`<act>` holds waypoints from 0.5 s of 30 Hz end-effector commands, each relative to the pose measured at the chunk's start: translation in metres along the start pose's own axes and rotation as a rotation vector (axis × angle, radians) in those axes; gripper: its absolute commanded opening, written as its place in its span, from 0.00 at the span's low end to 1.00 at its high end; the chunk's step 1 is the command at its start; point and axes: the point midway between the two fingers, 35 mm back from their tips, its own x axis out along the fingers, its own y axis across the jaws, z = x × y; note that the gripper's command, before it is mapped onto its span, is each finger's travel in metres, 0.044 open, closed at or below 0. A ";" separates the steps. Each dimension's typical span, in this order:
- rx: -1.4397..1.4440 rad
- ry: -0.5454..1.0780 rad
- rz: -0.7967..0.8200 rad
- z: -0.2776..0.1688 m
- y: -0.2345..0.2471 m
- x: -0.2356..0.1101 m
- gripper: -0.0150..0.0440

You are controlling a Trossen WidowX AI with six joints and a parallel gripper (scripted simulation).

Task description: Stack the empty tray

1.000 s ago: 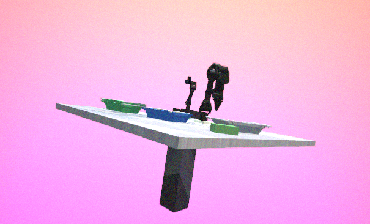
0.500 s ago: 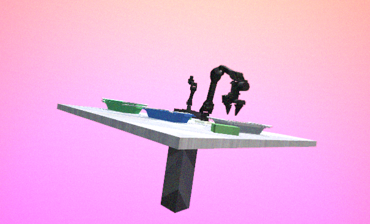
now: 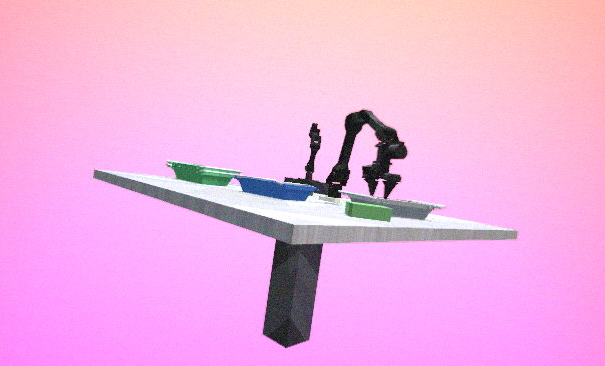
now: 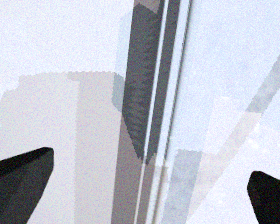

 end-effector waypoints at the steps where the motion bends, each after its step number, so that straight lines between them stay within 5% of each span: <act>1: -0.005 -0.001 -0.010 0.001 -0.003 0.024 1.00; 15: -0.005 -0.002 -0.010 0.001 -0.005 0.043 1.00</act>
